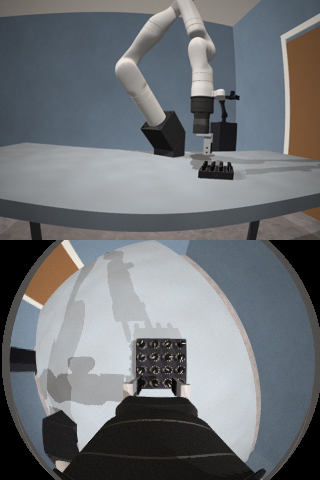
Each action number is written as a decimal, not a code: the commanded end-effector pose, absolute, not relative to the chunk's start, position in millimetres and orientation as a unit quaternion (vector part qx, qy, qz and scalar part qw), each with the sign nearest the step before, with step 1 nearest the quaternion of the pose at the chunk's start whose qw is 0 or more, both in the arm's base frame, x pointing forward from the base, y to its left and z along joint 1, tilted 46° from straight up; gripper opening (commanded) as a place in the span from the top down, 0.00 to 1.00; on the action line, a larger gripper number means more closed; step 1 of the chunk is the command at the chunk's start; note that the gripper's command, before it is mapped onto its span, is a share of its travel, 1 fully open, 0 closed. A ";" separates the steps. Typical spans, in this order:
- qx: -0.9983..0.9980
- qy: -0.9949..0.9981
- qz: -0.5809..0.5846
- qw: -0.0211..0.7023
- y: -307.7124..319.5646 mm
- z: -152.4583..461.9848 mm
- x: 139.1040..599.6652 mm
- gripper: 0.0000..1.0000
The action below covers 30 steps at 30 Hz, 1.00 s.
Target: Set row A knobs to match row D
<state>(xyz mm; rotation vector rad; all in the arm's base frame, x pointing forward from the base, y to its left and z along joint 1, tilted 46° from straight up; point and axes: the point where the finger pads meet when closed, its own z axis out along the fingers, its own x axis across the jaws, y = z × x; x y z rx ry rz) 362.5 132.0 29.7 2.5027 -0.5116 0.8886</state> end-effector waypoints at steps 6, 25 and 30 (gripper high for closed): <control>0.904 -0.184 0.321 0.216 132.6 29.8 362.5 0.00; 0.904 -0.184 0.321 0.216 113.7 36.5 352.1 0.00; 0.904 -0.185 0.321 0.216 107.6 38.6 348.8 0.00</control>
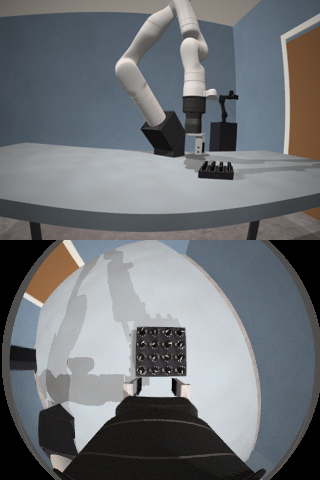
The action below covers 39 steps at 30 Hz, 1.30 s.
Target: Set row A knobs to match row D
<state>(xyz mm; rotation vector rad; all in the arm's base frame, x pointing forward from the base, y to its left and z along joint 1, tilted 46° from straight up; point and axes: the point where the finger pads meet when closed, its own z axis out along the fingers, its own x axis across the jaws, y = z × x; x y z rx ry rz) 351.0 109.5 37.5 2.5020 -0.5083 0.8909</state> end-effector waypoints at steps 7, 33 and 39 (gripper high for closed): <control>0.904 -0.185 0.321 0.216 99.9 41.3 344.5 0.00; 0.904 -0.184 0.321 0.216 88.7 45.2 338.3 0.00; 0.904 -0.184 0.321 0.216 88.7 45.2 338.3 0.00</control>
